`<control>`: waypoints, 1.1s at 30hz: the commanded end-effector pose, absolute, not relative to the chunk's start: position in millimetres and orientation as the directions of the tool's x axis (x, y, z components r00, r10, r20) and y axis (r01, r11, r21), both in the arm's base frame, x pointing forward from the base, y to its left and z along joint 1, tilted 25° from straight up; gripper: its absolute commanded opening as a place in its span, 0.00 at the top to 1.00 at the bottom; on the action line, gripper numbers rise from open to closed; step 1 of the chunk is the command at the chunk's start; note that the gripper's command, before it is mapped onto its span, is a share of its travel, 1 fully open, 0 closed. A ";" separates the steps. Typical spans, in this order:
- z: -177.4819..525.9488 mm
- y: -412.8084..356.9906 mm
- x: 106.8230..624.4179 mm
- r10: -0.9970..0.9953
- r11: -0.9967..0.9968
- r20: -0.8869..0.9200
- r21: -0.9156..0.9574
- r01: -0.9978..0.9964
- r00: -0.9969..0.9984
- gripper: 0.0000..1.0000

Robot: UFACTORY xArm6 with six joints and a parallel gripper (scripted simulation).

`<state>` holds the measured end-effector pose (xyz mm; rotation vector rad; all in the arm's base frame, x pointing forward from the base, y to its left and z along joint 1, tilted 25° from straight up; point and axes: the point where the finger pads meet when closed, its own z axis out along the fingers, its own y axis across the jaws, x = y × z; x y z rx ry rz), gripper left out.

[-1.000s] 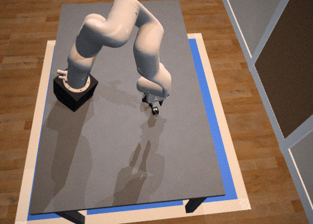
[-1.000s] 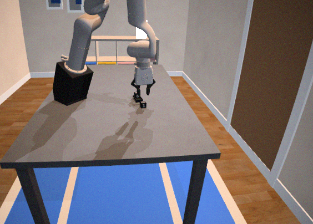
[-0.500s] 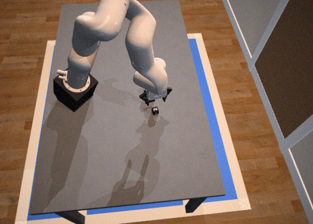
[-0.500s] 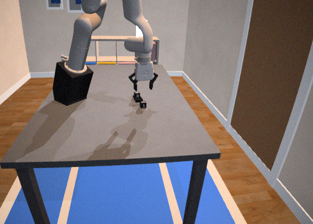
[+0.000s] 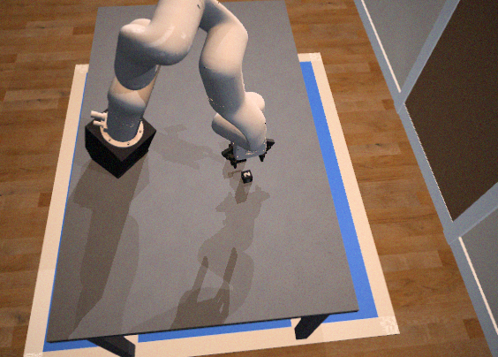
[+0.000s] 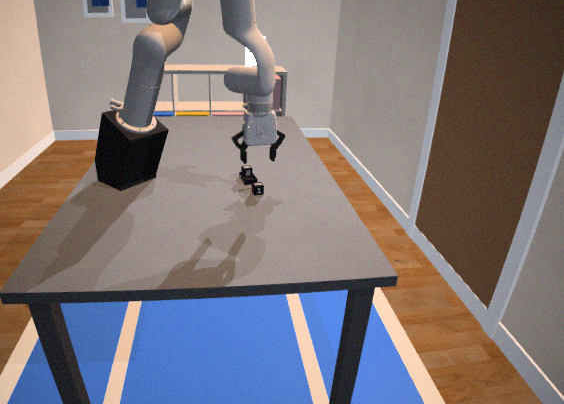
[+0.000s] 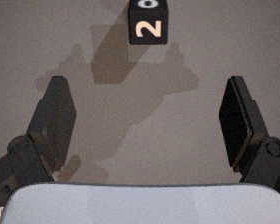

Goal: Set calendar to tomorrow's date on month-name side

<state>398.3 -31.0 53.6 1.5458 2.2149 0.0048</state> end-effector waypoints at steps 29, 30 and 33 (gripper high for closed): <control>47.8 -33.2 401.7 0.895 0.376 -0.347 0.248 0.893 -0.280 0.51; 47.8 -33.2 401.7 0.895 0.376 -0.347 0.248 0.893 -0.280 0.51; 47.8 -33.2 401.7 0.895 0.376 -0.347 0.248 0.893 -0.280 0.51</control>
